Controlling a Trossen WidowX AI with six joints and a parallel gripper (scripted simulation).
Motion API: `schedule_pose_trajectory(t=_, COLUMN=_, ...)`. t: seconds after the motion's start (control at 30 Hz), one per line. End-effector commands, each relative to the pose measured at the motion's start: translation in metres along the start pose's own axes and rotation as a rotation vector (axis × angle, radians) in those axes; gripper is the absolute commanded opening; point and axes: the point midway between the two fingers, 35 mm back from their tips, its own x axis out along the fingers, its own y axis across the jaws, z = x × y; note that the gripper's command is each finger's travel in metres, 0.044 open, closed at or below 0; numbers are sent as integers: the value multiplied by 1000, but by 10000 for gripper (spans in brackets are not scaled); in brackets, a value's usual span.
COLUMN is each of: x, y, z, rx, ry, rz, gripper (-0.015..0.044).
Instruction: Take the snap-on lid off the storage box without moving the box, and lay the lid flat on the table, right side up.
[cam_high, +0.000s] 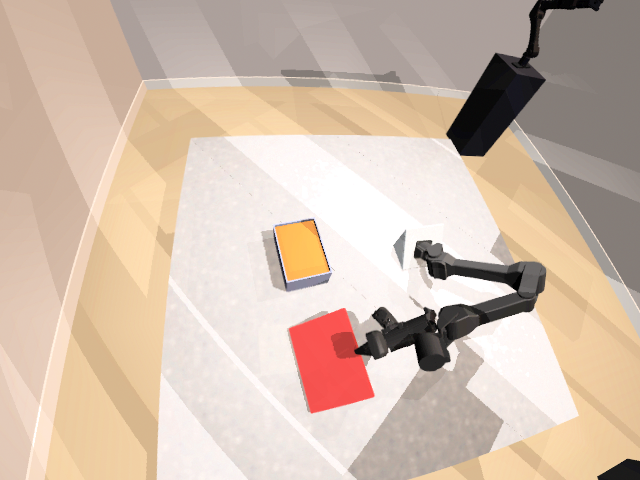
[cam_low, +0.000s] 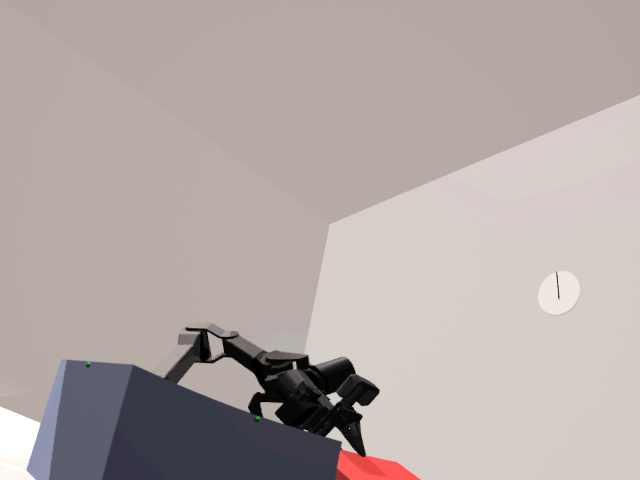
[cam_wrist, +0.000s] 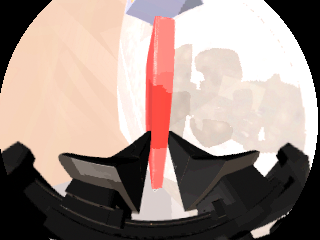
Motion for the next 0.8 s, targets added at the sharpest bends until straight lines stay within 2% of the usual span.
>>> schedule_pose_trajectory(t=0.0, x=5, y=-10, z=4, rx=7, ry=-9, rz=-22, gripper=0)
schedule_pose_trajectory(t=0.77, x=16, y=-24, z=4, rx=8, ry=-8, rz=-22, gripper=0)
